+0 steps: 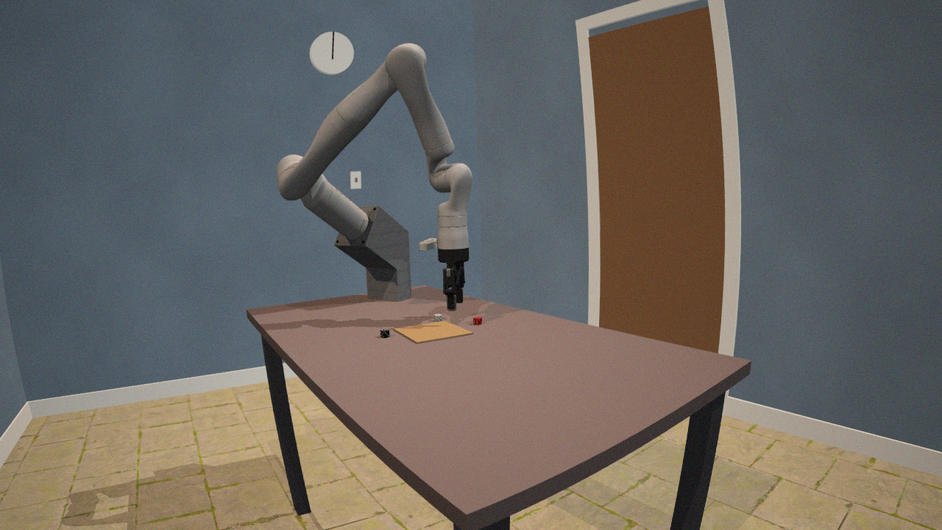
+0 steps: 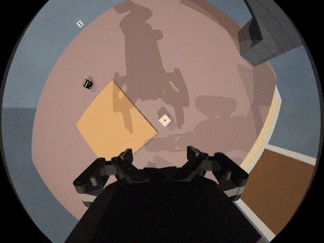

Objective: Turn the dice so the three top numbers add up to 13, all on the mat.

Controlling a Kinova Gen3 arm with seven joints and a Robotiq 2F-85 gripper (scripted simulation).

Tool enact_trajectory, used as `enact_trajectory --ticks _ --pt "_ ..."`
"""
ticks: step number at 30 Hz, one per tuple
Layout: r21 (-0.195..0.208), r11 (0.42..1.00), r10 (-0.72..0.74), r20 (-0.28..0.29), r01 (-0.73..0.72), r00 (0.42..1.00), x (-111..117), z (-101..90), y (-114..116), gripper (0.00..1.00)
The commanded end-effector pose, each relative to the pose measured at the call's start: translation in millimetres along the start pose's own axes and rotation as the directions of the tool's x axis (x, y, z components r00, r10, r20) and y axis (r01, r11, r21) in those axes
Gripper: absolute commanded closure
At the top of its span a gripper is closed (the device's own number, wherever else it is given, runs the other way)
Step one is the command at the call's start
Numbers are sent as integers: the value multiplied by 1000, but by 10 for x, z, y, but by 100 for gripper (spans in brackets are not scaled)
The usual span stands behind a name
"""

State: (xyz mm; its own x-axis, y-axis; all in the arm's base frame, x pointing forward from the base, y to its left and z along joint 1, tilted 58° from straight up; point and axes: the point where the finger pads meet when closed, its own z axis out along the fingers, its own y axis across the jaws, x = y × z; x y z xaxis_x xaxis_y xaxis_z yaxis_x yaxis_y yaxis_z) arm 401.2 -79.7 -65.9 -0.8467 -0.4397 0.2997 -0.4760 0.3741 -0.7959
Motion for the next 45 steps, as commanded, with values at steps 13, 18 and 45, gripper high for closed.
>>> enact_trajectory --ticks 13,18,45 --pt "0 1000 12 -1 -12 1000 -48 -12 16 0" --pt "0 1000 12 -1 -12 1000 -204 -12 -26 0" --pt "0 1000 12 -1 -12 1000 -1074 -12 -260 0"
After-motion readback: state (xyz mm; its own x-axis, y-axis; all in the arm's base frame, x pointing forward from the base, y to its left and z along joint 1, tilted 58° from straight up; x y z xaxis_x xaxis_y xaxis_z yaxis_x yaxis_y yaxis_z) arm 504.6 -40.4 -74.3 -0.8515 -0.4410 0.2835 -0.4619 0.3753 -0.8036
